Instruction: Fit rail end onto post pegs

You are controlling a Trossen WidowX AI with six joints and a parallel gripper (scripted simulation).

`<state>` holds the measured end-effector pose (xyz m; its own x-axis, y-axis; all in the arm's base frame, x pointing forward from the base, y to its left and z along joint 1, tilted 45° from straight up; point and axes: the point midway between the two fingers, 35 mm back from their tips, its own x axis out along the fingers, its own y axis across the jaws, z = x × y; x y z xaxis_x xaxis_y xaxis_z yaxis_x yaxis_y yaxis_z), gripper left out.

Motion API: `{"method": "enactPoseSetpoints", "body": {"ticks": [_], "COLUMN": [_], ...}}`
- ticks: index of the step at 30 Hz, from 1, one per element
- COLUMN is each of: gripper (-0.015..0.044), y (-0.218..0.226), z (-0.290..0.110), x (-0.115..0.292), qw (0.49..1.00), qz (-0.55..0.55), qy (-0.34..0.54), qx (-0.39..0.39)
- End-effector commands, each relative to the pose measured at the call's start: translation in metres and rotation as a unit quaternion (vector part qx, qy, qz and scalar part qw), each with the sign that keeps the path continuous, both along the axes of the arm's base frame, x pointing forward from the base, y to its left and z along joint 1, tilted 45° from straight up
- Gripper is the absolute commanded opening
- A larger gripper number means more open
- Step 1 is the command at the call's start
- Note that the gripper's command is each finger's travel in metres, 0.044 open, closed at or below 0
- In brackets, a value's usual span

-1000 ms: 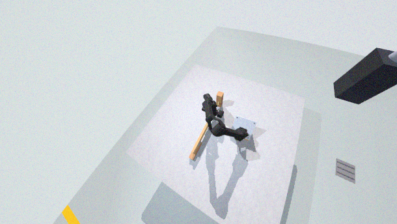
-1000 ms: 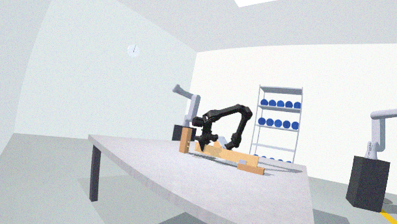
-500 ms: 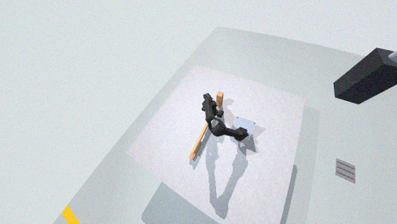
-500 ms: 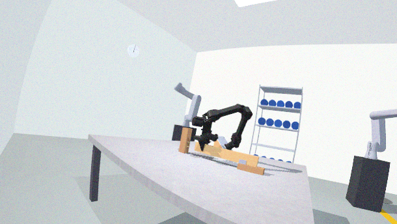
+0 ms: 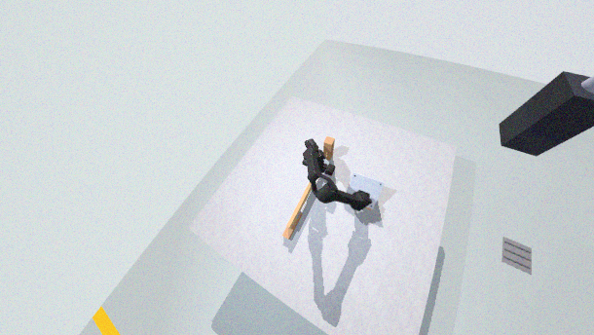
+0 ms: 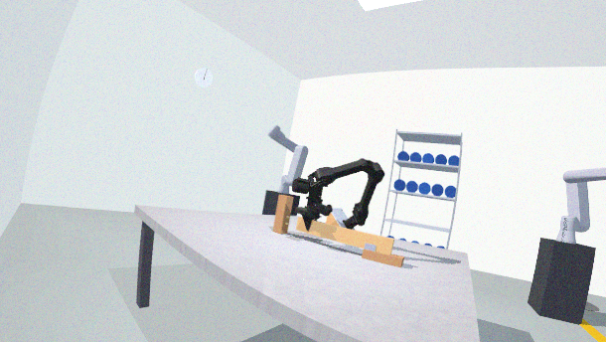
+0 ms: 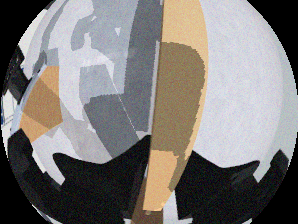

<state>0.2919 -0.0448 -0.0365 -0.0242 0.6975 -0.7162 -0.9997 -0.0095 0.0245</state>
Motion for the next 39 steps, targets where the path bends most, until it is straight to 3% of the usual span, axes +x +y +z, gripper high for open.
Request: {"method": "enactPoseSetpoints", "body": {"ticks": [1,39], "gripper": [0.0000,0.0000], "y": [-0.0032,-0.0121], "z": [-0.0016,-0.0086], "x": [0.0010,0.0009], "qw": [1.000,1.000], "qz": [-0.001,-0.001], "qy": [-0.003,-0.004], "qx": [-0.003,-0.003]}}
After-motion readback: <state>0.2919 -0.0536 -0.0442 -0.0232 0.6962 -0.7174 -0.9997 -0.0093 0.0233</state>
